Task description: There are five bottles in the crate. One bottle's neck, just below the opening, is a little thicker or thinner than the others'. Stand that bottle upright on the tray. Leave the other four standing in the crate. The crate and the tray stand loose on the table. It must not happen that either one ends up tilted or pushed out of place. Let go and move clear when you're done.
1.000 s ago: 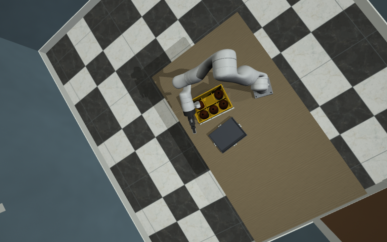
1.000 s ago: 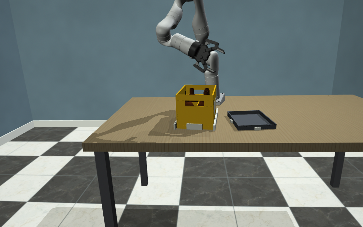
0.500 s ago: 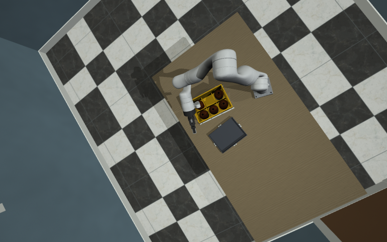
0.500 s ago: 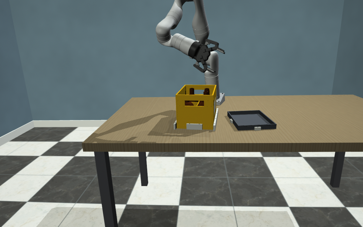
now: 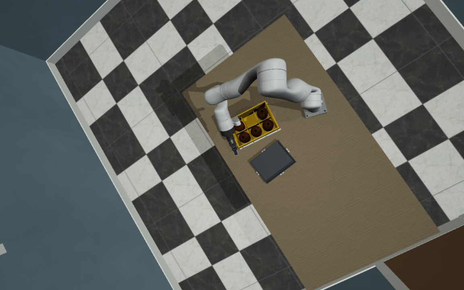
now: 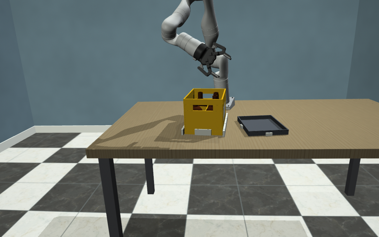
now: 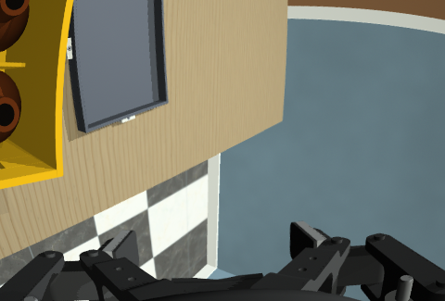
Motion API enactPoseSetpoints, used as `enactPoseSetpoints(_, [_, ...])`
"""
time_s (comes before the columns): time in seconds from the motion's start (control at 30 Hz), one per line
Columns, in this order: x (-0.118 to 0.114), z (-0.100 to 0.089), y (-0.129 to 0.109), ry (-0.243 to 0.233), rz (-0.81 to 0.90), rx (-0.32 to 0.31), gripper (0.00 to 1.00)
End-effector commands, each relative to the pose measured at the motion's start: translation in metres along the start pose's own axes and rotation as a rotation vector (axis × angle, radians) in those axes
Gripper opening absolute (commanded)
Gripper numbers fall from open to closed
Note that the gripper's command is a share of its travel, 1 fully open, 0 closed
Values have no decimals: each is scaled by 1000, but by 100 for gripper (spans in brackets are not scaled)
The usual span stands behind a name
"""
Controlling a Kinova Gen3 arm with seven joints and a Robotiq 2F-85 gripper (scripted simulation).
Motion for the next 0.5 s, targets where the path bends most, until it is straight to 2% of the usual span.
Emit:
enactPoseSetpoints(0.0, [0,-6,-2,-42,-38,11,100])
enactPoseSetpoints(0.17, [-12,-20,-13,-176,-135,65,100])
enactPoseSetpoints(0.4, [-34,-38,-36,-410,-302,159,100])
enactPoseSetpoints(0.47, [-34,-38,-36,-410,-302,159,100])
Point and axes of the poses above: the point where the finger pads meet when closed, its own z axis out along the fingers, its own x axis across the jaws, y = z × x, the point moved 7 cm from there along -z, back along the fingers, and after that the axes turned 15 degrees about z, right-handed, at the moved point
